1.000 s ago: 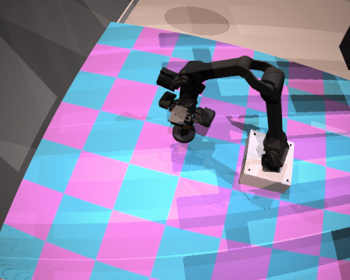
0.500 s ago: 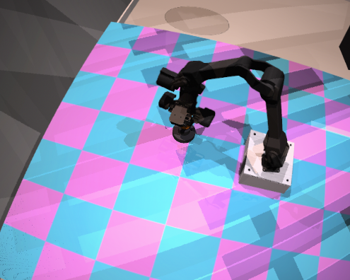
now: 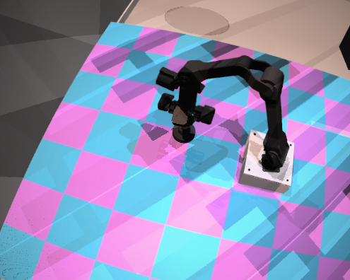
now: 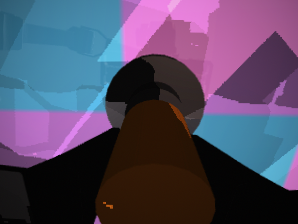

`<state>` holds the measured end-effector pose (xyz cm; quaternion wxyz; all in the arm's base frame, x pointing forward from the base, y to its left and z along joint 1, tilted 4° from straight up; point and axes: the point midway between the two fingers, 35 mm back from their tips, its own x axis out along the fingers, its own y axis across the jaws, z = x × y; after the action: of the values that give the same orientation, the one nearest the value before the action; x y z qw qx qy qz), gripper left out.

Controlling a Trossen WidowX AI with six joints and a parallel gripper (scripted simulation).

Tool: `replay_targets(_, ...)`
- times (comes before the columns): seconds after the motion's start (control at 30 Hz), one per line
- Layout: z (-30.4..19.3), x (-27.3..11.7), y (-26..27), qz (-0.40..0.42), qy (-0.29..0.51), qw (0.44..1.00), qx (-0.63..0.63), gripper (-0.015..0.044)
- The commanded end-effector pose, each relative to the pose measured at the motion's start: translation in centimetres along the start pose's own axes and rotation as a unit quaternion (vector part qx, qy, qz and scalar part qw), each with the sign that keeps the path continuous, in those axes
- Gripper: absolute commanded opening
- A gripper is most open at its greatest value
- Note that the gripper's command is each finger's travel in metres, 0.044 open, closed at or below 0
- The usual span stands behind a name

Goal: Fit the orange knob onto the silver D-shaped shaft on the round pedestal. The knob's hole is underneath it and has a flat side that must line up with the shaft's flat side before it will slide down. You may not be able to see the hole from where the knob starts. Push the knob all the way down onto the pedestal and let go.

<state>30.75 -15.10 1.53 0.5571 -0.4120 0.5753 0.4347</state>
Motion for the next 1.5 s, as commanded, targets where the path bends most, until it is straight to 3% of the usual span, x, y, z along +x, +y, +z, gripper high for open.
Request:
replay_targets(0.0, -0.12, -0.38, -0.45, -0.005, 0.003, 0.999, -0.041, 0.0000)
replay_targets(0.8, -0.07, -0.23, -0.16, -0.005, 0.003, 0.999, -0.041, 0.0000)
replay_targets(1.03, -0.02, -0.34, 0.18, -0.004, 0.004, 0.990, -0.141, 0.0000)
replay_targets(1.47, -0.06, -0.09, -0.02, -0.004, 0.004, 0.989, -0.146, 0.0000)
